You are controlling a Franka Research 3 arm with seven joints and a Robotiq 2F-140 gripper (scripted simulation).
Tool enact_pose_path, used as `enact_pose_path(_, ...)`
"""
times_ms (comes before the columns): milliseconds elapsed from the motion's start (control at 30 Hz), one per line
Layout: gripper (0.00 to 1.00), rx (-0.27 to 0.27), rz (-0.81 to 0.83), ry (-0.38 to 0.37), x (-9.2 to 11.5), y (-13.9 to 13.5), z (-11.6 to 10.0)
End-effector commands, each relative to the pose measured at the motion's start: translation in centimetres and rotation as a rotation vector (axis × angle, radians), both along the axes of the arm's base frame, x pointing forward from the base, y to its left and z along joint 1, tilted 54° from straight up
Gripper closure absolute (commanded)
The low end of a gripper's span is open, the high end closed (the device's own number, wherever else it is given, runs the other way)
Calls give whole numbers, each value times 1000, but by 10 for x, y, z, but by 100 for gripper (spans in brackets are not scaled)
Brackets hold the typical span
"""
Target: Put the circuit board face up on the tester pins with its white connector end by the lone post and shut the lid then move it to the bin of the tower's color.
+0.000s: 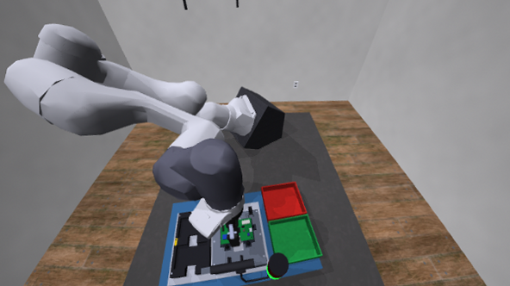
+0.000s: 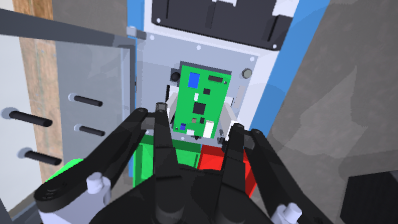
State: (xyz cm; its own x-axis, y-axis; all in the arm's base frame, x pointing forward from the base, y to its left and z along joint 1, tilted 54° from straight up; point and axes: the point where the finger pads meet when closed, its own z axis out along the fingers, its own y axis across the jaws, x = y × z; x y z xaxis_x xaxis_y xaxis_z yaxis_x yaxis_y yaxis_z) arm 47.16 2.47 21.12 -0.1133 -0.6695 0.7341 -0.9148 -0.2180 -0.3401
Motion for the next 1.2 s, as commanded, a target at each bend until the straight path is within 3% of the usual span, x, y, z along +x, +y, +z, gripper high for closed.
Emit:
enact_pose_path(0,54,-2,3,3,0,1,1)
enact_pose_path(1167,54,-2,3,3,-3,7,6)
